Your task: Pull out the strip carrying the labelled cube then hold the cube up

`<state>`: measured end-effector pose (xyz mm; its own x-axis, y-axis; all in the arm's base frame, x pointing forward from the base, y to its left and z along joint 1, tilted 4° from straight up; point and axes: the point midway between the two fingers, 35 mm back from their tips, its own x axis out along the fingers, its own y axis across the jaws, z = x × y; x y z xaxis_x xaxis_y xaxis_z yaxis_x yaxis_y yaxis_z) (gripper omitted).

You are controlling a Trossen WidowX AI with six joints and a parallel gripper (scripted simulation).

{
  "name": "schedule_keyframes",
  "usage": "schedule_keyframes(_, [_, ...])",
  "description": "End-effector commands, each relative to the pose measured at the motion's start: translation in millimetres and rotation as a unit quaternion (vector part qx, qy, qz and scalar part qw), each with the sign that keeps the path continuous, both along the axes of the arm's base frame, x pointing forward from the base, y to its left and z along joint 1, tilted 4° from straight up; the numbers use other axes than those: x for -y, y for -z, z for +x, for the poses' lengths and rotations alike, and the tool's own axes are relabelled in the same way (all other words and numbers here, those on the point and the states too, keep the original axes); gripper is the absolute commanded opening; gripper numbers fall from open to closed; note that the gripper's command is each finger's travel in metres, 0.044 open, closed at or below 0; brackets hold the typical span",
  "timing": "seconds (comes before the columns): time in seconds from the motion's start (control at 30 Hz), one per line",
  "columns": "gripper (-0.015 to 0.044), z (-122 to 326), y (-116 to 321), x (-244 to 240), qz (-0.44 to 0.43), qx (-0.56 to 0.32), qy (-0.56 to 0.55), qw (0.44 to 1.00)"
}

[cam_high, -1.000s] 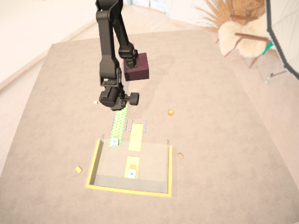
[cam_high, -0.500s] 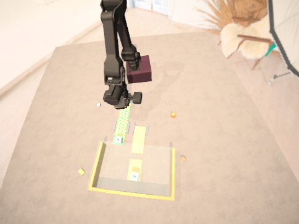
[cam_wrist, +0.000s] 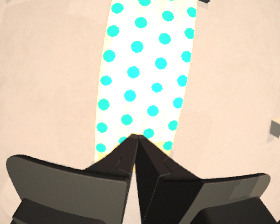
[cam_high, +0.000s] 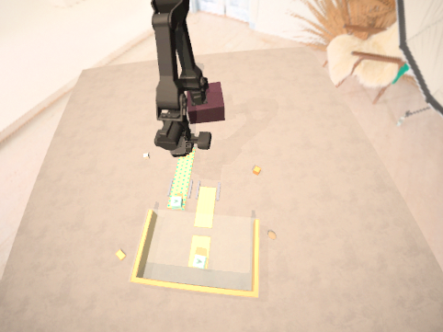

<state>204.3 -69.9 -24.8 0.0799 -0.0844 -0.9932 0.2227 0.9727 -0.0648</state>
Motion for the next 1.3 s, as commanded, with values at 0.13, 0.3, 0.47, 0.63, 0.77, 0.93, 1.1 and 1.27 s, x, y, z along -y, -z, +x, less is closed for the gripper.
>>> schedule_keyframes(0.13, [0.0000,-15,6,-5,0.007,-0.016,-0.002,1.000])
schedule_keyframes(0.3, [0.0000,-15,6,-5,0.007,-0.016,-0.002,1.000])
schedule_keyframes(0.47, [0.0000,-15,6,-5,0.007,-0.016,-0.002,1.000])
schedule_keyframes(0.63, [0.0000,-15,6,-5,0.007,-0.016,-0.002,1.000])
schedule_keyframes(0.77, [0.0000,-15,6,-5,0.007,-0.016,-0.002,1.000])
schedule_keyframes(0.93, [0.0000,-15,6,-5,0.007,-0.016,-0.002,1.000])
schedule_keyframes(1.1, [0.0000,-5,-31,-3,0.006,-0.012,-0.001,1.000])
schedule_keyframes(1.27, [0.0000,-6,-41,-4,0.007,-0.015,-0.002,1.000])
